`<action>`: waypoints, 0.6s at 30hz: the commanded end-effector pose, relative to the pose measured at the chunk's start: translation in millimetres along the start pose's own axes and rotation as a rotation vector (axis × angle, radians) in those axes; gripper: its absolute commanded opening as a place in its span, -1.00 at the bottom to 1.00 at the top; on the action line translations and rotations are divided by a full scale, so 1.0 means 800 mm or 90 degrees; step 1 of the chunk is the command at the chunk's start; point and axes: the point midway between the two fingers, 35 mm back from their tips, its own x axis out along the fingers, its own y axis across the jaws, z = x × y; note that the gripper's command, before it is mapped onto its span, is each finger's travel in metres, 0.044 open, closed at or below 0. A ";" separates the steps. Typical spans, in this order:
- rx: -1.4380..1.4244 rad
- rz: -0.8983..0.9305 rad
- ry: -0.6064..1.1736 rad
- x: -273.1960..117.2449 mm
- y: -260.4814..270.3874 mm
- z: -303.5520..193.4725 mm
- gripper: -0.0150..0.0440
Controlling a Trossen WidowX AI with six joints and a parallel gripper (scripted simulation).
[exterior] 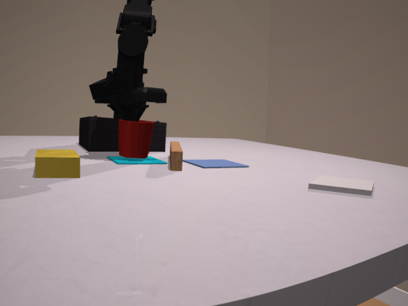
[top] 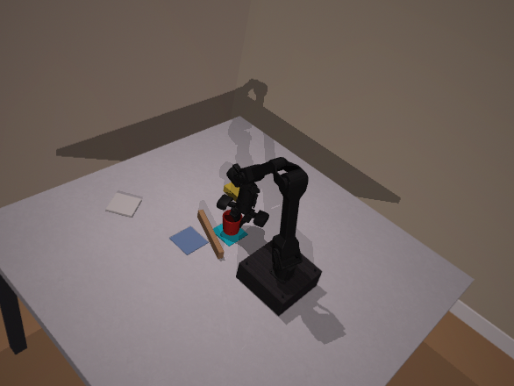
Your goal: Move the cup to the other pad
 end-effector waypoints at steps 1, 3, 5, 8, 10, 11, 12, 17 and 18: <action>0.000 0.000 0.000 0.000 0.000 0.000 -0.22; 0.000 0.000 0.000 0.000 0.000 0.000 -0.06; 0.000 0.000 0.000 0.000 0.000 0.000 -0.06; 0.000 0.000 0.000 0.000 0.000 0.000 -0.06; 0.000 0.000 0.000 -0.001 0.000 0.000 -0.06; 0.000 0.000 0.000 -0.001 0.000 0.000 -0.06; 0.000 0.000 0.000 -0.002 0.000 0.000 -0.06; 0.000 -0.001 0.000 -0.011 0.001 0.001 -0.06; 0.000 -0.001 0.000 -0.013 0.001 0.001 -0.06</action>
